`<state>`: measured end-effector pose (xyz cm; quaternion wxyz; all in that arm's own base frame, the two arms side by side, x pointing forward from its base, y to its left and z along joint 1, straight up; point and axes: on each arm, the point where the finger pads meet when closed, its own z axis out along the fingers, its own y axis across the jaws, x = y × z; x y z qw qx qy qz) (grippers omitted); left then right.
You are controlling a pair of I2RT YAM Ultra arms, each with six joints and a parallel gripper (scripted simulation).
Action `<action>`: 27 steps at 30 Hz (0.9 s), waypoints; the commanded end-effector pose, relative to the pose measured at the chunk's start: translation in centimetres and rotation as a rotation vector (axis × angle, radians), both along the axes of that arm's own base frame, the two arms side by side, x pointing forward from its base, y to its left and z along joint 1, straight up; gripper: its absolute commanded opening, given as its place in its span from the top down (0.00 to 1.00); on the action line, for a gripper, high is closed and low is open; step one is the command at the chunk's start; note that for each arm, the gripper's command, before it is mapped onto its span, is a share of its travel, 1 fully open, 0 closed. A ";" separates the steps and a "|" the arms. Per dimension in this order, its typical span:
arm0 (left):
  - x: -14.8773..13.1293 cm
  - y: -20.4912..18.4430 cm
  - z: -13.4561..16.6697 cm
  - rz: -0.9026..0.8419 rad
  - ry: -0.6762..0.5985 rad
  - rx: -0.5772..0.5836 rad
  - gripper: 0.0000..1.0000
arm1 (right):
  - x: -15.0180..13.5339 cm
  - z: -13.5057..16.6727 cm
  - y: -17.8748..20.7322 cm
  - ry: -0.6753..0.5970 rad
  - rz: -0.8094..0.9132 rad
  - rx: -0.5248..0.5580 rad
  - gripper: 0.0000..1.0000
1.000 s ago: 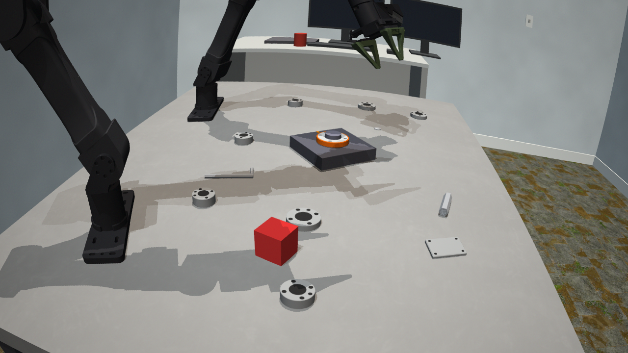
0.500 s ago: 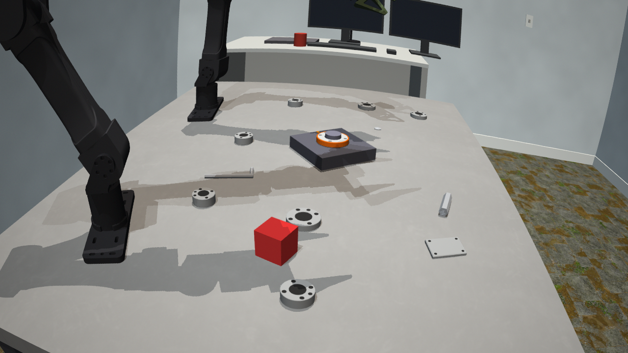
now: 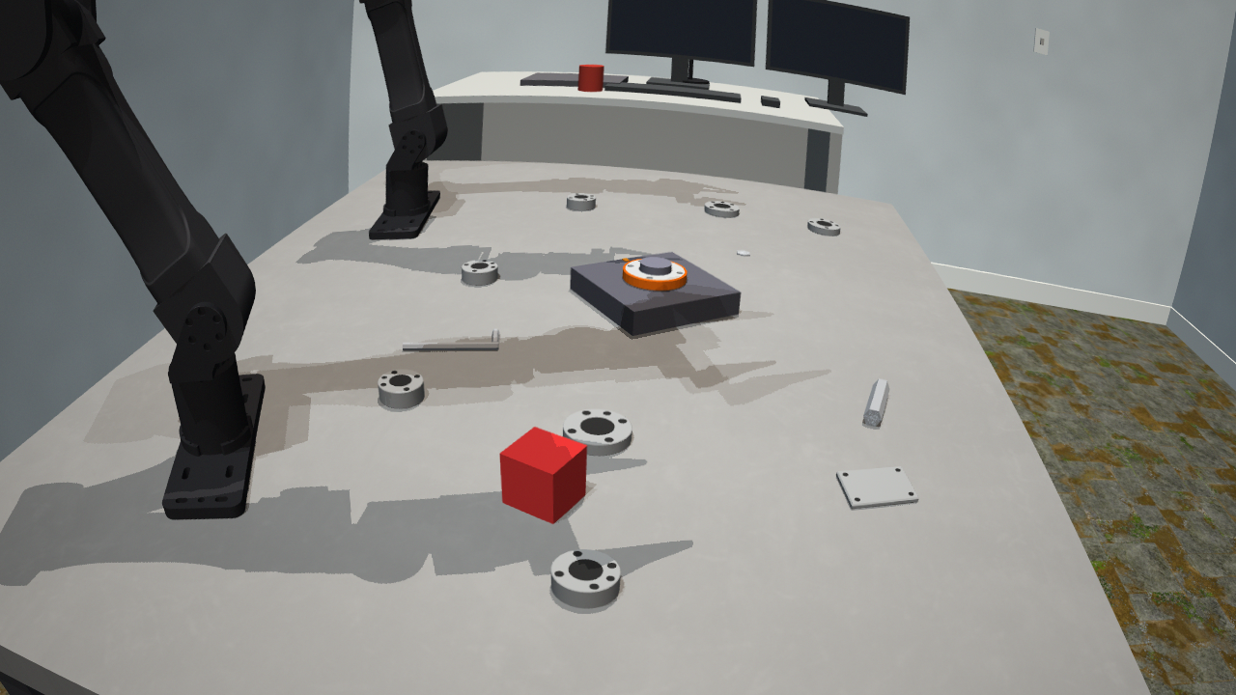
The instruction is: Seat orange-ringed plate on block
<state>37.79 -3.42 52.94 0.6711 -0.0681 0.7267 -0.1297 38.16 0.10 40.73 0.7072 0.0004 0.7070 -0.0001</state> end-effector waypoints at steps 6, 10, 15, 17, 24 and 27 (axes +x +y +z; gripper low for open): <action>-10.2 3.5 12.1 0.121 -0.431 0.236 0.23 | -0.3 0.1 -0.3 0.001 -0.006 -0.006 0.00; -13.6 3.6 15.5 0.164 -0.644 0.256 0.23 | -0.3 -0.2 -0.1 0.008 -0.002 -0.007 0.00; -9.8 3.8 12.7 0.170 -0.646 0.296 0.23 | -0.3 -0.3 -0.1 0.010 -0.002 -0.007 0.00; -6.7 3.6 8.9 0.143 -0.539 0.298 0.23 | -0.3 -0.3 -0.1 0.011 -0.001 -0.007 0.00; -0.8 3.2 -3.9 0.098 -0.267 0.281 0.23 | -0.3 -0.5 0.0 0.014 0.001 -0.008 0.00; -0.2 3.1 -9.6 0.084 -0.159 0.280 0.23 | -0.3 -0.6 0.0 0.016 0.002 -0.009 0.00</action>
